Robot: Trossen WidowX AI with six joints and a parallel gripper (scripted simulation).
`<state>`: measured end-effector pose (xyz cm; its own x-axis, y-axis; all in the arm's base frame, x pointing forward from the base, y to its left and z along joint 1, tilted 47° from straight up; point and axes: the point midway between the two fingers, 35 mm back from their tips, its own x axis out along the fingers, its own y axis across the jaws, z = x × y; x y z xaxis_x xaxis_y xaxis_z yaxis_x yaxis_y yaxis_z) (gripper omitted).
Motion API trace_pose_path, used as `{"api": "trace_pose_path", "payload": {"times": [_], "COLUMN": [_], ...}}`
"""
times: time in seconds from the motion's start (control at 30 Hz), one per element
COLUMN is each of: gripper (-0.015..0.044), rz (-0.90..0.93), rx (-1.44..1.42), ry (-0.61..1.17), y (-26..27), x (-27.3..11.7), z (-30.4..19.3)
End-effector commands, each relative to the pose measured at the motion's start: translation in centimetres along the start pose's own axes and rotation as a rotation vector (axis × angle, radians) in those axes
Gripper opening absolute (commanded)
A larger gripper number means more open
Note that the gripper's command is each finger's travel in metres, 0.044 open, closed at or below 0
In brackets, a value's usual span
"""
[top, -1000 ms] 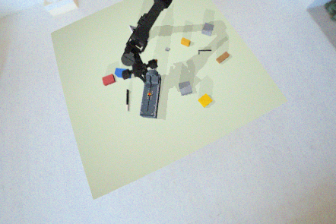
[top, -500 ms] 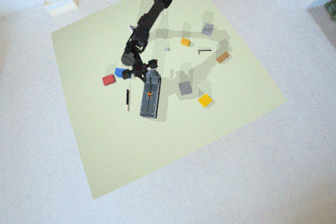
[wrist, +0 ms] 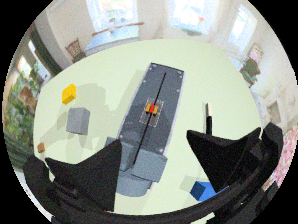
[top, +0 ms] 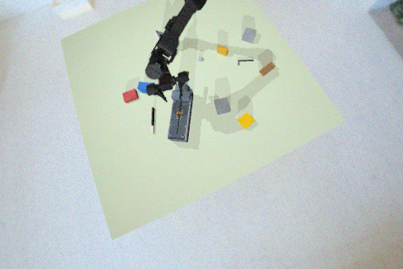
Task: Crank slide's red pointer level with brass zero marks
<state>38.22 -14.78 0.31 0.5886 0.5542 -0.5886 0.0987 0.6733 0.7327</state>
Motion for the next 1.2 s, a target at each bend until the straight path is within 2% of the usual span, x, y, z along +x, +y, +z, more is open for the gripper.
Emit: {"api": "trace_pose_path", "payload": {"times": [0.0,0.57,1.17], "gripper": [0.0440,0.0000,0.0000], "rz": [-0.001,-0.001,0.000], "rx": [0.000,0.000,0.000], "ry": [0.000,0.000,0.000], "y": [-0.01,-0.01,0.00], "x": [0.00,0.00,0.00], "z": [0.00,0.00,0.00]}}
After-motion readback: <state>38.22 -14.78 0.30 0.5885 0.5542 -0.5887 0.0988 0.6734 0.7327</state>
